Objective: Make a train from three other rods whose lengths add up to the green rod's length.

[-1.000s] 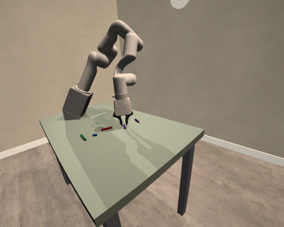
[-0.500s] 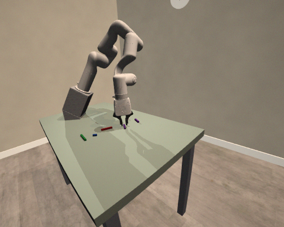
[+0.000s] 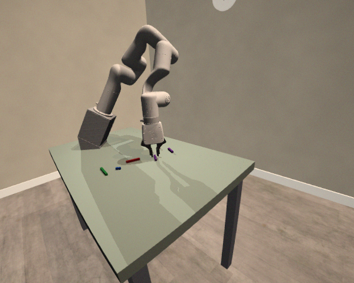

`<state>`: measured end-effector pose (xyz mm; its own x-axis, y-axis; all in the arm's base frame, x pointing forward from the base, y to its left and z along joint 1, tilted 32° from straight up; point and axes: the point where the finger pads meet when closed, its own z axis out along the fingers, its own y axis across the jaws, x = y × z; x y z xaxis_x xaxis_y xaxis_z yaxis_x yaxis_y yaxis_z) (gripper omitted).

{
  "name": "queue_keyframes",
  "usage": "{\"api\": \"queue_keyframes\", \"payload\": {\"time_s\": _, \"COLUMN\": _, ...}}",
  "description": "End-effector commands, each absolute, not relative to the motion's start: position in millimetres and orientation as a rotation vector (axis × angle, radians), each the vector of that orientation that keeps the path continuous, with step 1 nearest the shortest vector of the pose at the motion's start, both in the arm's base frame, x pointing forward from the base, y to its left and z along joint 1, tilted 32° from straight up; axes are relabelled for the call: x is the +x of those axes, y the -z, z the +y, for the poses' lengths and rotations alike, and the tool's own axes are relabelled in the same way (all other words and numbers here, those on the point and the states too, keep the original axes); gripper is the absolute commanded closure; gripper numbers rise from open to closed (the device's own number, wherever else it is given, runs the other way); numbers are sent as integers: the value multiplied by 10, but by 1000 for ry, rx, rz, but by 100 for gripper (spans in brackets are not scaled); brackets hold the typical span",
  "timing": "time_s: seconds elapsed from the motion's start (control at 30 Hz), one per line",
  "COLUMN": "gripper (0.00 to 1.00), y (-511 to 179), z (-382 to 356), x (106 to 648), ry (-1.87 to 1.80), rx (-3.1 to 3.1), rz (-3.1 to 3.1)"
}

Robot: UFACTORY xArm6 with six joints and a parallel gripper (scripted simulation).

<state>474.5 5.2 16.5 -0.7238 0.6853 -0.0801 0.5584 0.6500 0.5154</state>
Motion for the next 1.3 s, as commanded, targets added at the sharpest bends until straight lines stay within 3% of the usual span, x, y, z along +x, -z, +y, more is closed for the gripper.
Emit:
{"api": "queue_keyframes", "payload": {"time_s": 0.0, "gripper": 76, "y": -174, "z": 48, "x": 4753, "ry": -680, "rx": 1002, "rz": 2600}}
{"api": "queue_keyframes", "payload": {"time_s": 1.27, "gripper": 76, "y": -100, "z": 77, "x": 4788, "ry": -680, "rx": 1002, "rz": 2600}}
